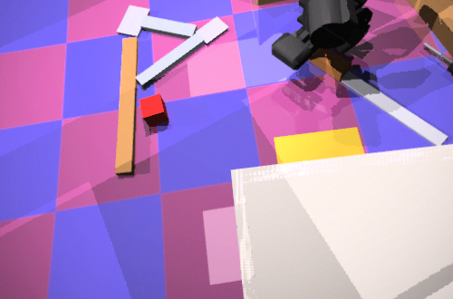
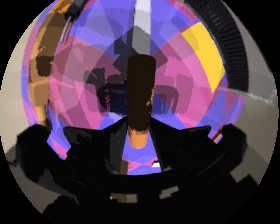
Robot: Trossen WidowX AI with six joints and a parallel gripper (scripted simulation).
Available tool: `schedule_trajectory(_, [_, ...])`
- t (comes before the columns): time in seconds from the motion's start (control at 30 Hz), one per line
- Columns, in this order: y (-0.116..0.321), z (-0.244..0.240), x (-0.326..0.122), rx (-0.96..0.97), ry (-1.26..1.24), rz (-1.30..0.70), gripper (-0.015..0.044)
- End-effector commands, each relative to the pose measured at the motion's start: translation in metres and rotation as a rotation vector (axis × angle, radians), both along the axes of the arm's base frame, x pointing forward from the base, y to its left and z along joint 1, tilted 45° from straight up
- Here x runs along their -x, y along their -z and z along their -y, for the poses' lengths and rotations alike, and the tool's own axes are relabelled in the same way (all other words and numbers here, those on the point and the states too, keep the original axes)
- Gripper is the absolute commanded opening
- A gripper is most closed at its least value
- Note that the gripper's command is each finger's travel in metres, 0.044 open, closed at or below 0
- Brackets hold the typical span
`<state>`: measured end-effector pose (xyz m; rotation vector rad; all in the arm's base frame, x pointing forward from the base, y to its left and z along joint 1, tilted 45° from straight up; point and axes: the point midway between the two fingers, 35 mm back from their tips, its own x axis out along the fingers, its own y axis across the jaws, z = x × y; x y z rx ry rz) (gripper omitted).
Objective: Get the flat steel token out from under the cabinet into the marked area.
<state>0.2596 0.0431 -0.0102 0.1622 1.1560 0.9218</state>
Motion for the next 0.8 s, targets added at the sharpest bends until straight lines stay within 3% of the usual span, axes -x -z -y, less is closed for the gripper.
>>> schedule_trajectory(0.0, [-0.005,-0.003,0.0,0.0,0.002,0.006,0.0])
schedule_trajectory(0.77, [-0.022,-0.021,0.002,-0.001,0.002,0.006,0.0])
